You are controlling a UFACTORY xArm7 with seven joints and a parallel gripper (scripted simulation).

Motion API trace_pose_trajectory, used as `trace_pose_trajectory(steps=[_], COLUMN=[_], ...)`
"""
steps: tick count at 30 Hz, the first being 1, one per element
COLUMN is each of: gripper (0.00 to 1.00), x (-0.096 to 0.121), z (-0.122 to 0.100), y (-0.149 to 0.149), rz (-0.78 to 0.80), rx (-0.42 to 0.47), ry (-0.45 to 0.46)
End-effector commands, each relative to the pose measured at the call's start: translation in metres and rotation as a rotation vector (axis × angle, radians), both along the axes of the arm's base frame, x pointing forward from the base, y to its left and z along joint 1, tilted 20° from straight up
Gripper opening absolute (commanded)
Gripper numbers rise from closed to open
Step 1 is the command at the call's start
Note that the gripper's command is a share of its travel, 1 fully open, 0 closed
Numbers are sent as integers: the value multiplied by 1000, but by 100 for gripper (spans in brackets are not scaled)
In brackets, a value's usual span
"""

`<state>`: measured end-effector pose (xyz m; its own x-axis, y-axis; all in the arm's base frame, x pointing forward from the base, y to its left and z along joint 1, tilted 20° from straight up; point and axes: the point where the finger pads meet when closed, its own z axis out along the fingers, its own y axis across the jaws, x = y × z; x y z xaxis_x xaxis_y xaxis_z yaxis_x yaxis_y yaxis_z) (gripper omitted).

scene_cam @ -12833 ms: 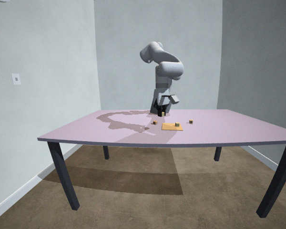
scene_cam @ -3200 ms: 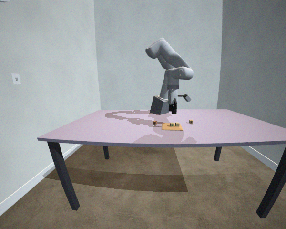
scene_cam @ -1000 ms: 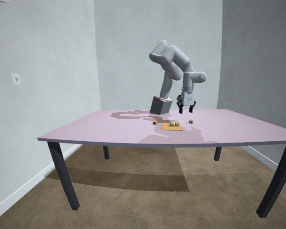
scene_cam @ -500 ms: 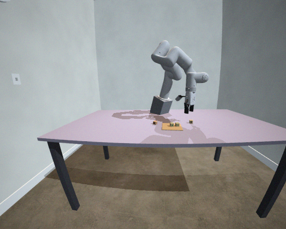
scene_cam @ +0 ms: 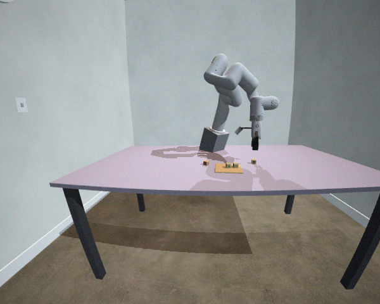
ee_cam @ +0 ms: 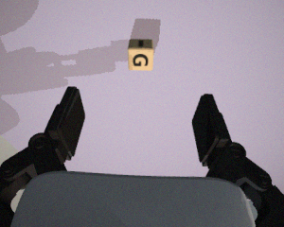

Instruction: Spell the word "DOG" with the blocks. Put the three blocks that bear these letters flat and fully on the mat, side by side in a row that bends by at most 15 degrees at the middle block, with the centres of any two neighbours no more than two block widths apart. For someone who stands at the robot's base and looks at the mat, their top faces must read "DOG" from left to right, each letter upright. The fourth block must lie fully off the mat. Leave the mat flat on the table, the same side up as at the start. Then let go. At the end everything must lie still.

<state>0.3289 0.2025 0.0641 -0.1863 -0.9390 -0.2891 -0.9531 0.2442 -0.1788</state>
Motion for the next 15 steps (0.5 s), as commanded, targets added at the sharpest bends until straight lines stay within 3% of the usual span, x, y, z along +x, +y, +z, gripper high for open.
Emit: trace_pose_trajectory(steps=[1,4,5,15], gripper=[100,100,63,63], x=[0,-1,-1,-1], z=[1,1,1,1], y=[2,2,2,2], rz=[33,41,41,41], rx=[-6,-8,-8,-8], ry=[-6,-8,-8,-8])
